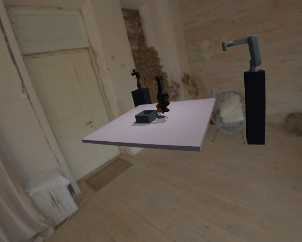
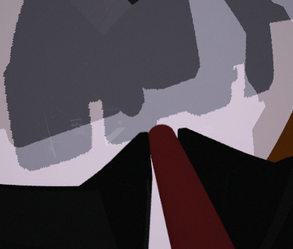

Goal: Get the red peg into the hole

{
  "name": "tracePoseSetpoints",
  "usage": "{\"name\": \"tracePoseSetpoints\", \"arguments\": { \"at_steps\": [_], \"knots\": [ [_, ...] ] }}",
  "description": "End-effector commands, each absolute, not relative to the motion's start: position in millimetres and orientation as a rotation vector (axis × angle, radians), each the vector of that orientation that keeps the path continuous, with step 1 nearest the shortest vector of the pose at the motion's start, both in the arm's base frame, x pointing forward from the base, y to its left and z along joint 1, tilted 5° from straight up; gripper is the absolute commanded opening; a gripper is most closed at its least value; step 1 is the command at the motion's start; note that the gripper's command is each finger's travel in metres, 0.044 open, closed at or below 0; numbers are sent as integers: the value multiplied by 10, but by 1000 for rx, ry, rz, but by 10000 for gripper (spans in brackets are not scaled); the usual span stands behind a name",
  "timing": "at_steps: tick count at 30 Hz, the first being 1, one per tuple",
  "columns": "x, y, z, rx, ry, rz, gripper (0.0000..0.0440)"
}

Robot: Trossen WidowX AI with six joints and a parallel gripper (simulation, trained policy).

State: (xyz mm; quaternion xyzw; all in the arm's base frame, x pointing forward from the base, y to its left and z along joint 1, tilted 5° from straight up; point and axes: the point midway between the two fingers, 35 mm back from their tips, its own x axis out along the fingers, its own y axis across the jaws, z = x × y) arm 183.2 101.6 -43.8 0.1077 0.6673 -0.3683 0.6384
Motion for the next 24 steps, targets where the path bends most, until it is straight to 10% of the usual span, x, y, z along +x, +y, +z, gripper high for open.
{"name": "tracePoseSetpoints", "arguments": {
  "at_steps": [1, 24],
  "knots": [
    [1945, 990, -295, 246, 1494, -844, 0],
    [2632, 531, 478, 357, 1332, -955, 0]
  ]
}}
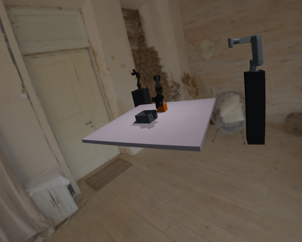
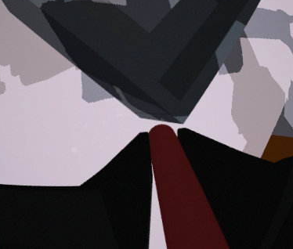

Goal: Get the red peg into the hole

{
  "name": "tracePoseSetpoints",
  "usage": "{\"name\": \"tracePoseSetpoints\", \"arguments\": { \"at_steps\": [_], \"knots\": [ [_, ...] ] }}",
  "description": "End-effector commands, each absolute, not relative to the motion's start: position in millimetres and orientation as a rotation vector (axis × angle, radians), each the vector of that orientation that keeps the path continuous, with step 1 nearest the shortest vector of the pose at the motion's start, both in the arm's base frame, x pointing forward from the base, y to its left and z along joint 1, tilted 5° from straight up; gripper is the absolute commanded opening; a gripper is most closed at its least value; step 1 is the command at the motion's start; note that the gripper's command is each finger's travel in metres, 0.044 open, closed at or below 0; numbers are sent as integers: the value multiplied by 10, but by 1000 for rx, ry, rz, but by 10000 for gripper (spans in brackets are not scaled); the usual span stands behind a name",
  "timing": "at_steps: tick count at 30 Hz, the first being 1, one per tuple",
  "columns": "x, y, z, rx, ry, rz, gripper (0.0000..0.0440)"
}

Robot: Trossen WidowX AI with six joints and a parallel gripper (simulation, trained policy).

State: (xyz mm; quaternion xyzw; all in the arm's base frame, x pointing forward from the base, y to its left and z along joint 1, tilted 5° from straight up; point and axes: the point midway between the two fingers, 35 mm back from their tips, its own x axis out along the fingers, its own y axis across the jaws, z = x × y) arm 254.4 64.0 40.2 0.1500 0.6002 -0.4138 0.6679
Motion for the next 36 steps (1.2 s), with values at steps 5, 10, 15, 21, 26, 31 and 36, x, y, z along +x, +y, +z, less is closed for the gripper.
{"name": "tracePoseSetpoints", "arguments": {
  "at_steps": [5, 10, 15, 21, 26, 31, 36],
  "knots": [
    [2775, 323, 539, 398, 1305, -988, 0],
    [2905, 96, 547, 432, 1291, -1010, 0],
    [3018, -138, 499, 457, 1291, -1018, 0],
    [3136, -370, 392, 484, 1309, -996, 0],
    [3216, -511, 264, 498, 1331, -956, 0],
    [3246, -584, 94, 502, 1365, -904, 3],
    [3219, -602, -96, 497, 1421, -855, 97]
  ]
}}
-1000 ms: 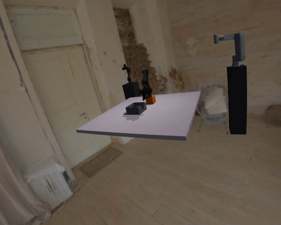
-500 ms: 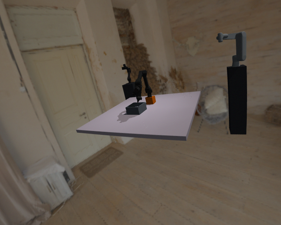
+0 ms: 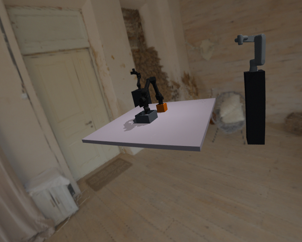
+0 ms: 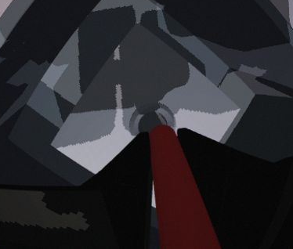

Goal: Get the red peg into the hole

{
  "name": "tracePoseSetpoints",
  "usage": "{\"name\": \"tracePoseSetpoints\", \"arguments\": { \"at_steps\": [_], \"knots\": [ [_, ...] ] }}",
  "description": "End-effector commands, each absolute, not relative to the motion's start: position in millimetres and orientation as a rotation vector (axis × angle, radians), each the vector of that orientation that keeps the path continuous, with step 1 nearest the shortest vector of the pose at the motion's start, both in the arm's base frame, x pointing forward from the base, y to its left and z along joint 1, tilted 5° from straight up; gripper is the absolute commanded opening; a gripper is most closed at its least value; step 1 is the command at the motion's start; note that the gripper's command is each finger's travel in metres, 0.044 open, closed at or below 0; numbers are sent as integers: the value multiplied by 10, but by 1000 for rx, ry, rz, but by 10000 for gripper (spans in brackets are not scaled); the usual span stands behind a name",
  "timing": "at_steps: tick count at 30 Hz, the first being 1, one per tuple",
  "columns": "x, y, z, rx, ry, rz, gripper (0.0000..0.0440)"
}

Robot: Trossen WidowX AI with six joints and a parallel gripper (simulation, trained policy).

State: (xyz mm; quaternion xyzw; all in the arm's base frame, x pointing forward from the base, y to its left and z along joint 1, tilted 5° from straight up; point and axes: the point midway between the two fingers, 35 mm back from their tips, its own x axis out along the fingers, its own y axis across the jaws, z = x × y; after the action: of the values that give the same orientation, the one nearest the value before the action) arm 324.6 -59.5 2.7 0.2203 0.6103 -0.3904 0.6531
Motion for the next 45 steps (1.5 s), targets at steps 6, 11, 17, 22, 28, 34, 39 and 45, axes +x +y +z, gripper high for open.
{"name": "tracePoseSetpoints", "arguments": {
  "at_steps": [6, 11, 17, 22, 28, 34, 39, 45],
  "knots": [
    [3298, -682, -196, 491, 1442, -802, 158],
    [3426, -730, -175, 516, 1447, -783, 241],
    [3642, -757, -132, 559, 1447, -751, 345],
    [3855, -761, -80, 600, 1436, -712, 428],
    [4172, -735, 40, 652, 1382, -645, 440],
    [4264, -727, 81, 664, 1364, -624, 440],
    [4267, -726, 82, 664, 1363, -623, 440],
    [4269, -726, 82, 665, 1363, -623, 440]
  ]
}}
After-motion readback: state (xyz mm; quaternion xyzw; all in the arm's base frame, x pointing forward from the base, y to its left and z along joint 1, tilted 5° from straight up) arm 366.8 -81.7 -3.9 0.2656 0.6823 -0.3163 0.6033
